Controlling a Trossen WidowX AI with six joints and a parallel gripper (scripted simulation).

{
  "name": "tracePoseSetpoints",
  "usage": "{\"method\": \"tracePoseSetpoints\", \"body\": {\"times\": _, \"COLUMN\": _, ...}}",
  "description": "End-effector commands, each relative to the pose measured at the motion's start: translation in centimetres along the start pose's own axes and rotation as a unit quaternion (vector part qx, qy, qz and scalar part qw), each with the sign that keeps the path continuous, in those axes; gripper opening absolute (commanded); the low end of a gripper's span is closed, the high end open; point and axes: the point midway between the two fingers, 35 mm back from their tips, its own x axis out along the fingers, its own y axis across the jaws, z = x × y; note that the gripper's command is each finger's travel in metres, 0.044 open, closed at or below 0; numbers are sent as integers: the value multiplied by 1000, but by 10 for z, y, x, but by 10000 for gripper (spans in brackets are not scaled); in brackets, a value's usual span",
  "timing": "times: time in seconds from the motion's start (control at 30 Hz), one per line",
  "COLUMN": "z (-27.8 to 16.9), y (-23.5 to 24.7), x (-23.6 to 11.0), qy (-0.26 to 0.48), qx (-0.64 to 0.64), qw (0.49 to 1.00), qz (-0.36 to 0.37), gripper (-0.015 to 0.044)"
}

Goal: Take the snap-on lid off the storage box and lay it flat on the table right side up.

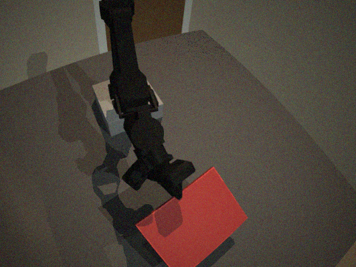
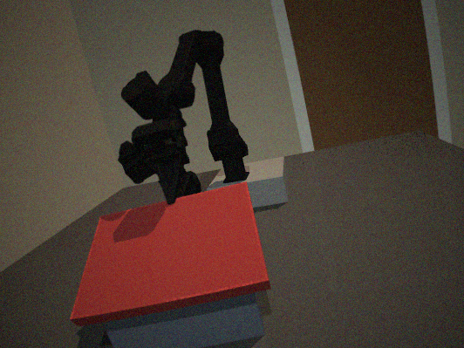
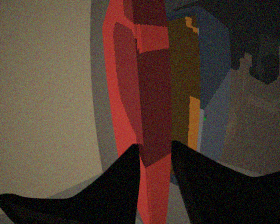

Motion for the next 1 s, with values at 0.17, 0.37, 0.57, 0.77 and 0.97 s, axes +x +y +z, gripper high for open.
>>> {"method": "tracePoseSetpoints", "body": {"times": 0.17, "z": 1, "y": 16, "x": -9, "qy": -3, "qx": -1, "qw": 1000, "qz": 9, "gripper": 0}}
{"method": "tracePoseSetpoints", "body": {"times": 0.37, "z": 1, "y": 22, "x": -14, "qy": -3, "qx": -1, "qw": 1000, "qz": 9, "gripper": 0}}
{"method": "tracePoseSetpoints", "body": {"times": 0.57, "z": 1, "y": 28, "x": -19, "qy": -3, "qx": -1, "qw": 1000, "qz": 9, "gripper": 0}}
{"method": "tracePoseSetpoints", "body": {"times": 0.77, "z": 1, "y": 34, "x": -24, "qy": -3, "qx": -1, "qw": 1000, "qz": 9, "gripper": 0}}
{"method": "tracePoseSetpoints", "body": {"times": 0.97, "z": 1, "y": 40, "x": -29, "qy": -3, "qx": -1, "qw": 1000, "qz": 9, "gripper": 0}}
